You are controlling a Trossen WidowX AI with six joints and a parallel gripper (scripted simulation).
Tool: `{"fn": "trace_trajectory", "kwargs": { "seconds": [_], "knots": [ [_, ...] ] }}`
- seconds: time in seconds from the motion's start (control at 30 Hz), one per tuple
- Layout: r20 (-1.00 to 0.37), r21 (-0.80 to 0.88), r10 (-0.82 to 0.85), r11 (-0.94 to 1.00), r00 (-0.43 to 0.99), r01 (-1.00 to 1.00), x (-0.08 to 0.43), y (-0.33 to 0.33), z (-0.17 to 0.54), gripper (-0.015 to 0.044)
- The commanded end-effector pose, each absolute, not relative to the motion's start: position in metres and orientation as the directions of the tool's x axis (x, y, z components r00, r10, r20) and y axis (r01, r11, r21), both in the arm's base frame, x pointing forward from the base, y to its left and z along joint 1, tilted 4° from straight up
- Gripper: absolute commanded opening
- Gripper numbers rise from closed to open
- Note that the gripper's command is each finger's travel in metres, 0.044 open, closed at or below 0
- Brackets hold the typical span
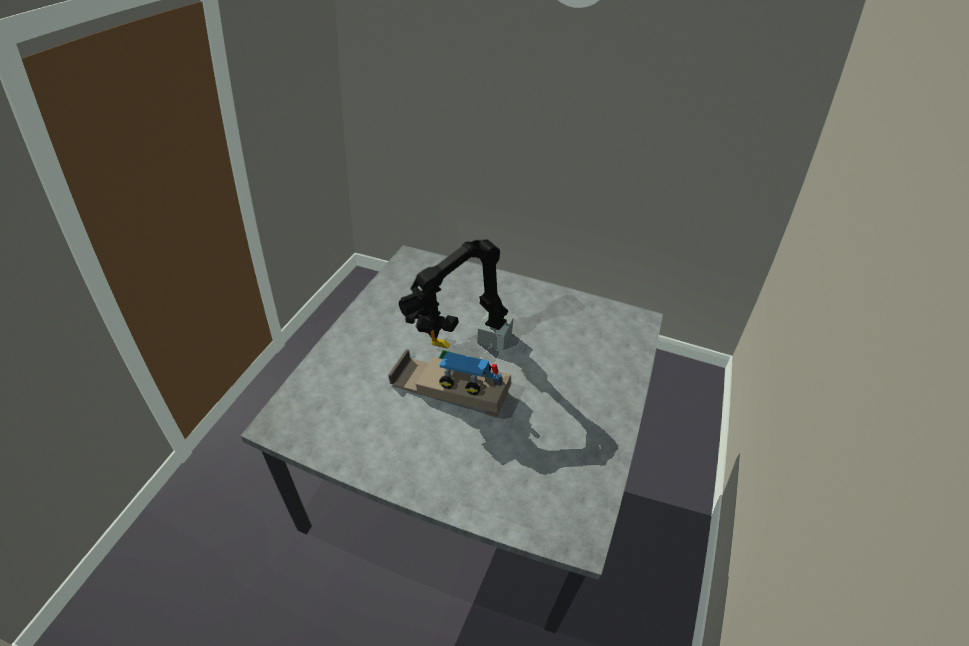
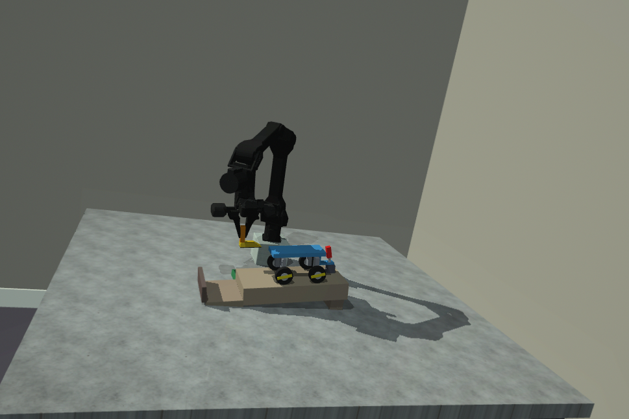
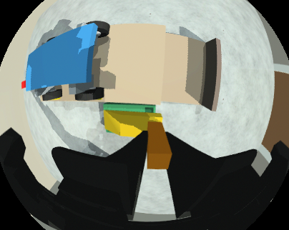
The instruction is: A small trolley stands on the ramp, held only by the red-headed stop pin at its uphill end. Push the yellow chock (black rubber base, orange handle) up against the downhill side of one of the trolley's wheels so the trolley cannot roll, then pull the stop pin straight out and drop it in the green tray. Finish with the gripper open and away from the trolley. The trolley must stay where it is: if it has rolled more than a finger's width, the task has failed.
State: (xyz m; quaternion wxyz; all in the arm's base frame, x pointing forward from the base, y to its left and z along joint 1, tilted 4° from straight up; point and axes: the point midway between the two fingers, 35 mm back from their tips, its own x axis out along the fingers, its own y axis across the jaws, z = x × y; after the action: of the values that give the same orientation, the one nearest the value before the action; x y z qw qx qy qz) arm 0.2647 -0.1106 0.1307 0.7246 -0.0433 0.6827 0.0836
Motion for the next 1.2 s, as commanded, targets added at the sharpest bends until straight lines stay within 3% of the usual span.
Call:
{"fn": "trace_trajectory", "kwargs": {
  "seconds": [0.0, 1.17],
  "knots": [
    [-0.996, 0.057, 0.069, 0.982, 0.061, -0.179, 0.276, -0.110, 0.130, 0.0000],
    [-0.996, 0.058, 0.070, 0.982, 0.062, -0.179, 0.293, -0.104, 0.065, 0.0000]
  ]
}}
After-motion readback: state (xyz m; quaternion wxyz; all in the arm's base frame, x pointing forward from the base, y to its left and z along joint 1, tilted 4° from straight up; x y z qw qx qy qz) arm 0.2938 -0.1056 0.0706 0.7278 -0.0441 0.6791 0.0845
